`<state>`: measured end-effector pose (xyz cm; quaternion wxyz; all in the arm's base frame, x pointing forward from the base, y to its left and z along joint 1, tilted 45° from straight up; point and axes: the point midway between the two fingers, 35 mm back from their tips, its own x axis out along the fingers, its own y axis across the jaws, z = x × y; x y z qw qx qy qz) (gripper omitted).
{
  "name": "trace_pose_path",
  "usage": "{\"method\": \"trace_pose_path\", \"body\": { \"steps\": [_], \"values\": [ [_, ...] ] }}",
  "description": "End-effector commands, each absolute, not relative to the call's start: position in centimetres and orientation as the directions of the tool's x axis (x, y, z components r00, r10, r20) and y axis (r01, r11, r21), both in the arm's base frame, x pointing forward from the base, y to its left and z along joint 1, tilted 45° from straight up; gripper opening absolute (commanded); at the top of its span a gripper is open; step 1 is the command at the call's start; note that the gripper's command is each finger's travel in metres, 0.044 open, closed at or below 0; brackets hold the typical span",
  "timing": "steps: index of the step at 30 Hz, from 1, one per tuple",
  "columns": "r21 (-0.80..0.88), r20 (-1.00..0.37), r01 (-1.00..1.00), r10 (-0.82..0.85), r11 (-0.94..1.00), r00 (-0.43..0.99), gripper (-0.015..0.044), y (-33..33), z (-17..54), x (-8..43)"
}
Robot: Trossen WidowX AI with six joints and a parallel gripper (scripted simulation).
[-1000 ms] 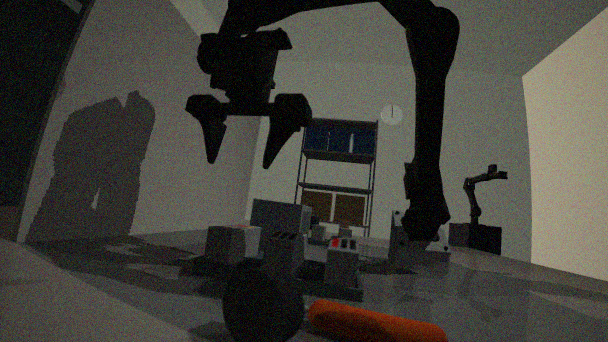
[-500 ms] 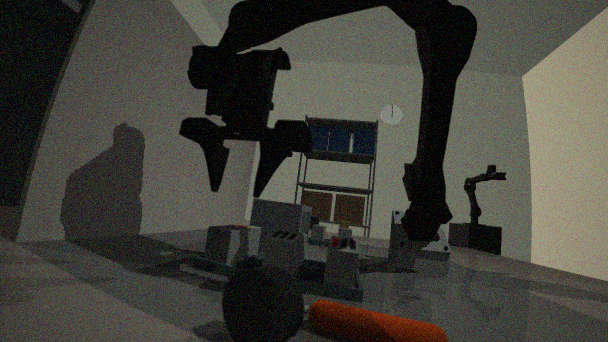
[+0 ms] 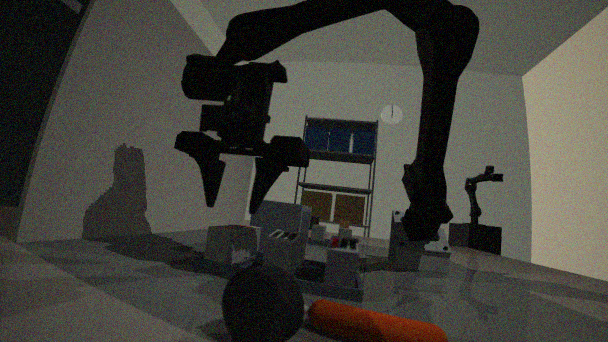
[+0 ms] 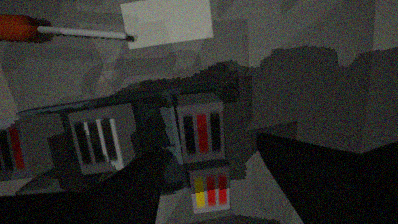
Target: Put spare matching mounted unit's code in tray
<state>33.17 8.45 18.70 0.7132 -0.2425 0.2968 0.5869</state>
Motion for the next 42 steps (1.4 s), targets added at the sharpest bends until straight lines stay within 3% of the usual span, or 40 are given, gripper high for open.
{"method": "trace_pose_path", "body": {
  "steps": [1,42],
  "values": [
    [0.013,-0.71,-0.98,0.692,0.197,0.13,0.03,8.9,18.1,33.2],
    [0.013,-0.705,-0.98,0.697,0.198,0.131,0.03,12.5,14.6,33.6]
  ]
}}
